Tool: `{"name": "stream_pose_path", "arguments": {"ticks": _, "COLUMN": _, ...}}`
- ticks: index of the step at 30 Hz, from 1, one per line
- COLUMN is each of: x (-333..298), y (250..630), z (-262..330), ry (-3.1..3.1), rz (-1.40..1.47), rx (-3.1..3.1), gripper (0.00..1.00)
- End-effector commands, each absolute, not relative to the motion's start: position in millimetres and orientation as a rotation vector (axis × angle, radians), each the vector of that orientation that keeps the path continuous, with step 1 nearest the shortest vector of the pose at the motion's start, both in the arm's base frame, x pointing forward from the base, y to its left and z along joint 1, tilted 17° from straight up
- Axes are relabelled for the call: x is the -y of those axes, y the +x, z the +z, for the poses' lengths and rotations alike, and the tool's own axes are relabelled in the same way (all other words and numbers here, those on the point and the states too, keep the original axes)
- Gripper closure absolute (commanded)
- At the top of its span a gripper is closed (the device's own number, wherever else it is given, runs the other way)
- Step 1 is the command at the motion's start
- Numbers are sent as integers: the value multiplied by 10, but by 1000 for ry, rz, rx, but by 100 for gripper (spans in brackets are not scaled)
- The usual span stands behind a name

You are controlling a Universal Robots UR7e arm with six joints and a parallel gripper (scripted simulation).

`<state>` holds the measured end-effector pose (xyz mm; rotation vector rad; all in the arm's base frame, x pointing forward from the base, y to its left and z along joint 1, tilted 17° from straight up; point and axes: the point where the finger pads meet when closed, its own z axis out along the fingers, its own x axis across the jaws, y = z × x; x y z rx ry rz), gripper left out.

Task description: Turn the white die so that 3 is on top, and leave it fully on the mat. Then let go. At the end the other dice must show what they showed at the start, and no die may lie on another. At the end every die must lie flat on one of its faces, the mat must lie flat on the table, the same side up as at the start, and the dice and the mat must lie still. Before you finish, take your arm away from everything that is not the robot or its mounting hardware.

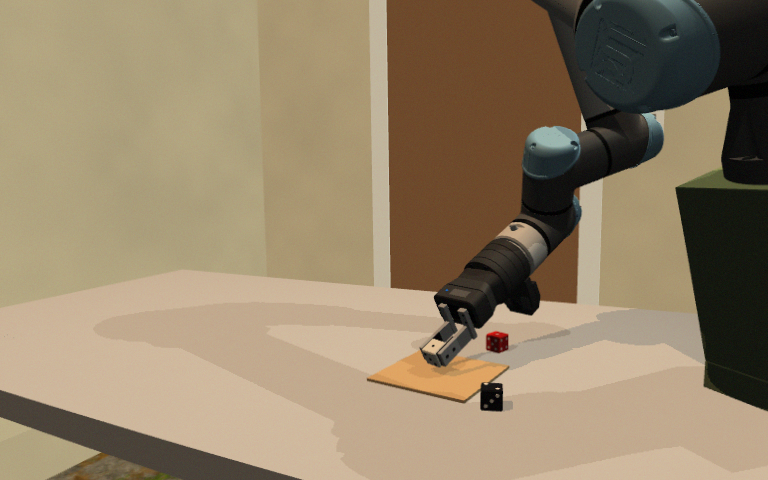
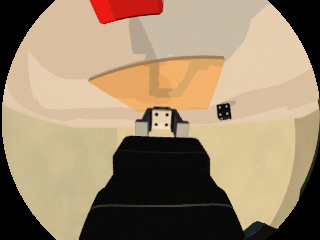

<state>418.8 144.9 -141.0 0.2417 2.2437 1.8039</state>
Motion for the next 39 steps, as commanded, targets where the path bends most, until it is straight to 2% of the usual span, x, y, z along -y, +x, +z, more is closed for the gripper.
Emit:
{"name": "stream_pose_path", "arguments": {"ticks": 1, "x": -1450, "y": 4192, "z": -1419, "ry": 241, "rz": 1803, "rx": -2243, "gripper": 51}}
{"name": "stream_pose_path", "arguments": {"ticks": 39, "x": -1474, "y": 4208, "z": -1515, "ry": 241, "rz": 1803, "rx": -2243, "gripper": 51}}
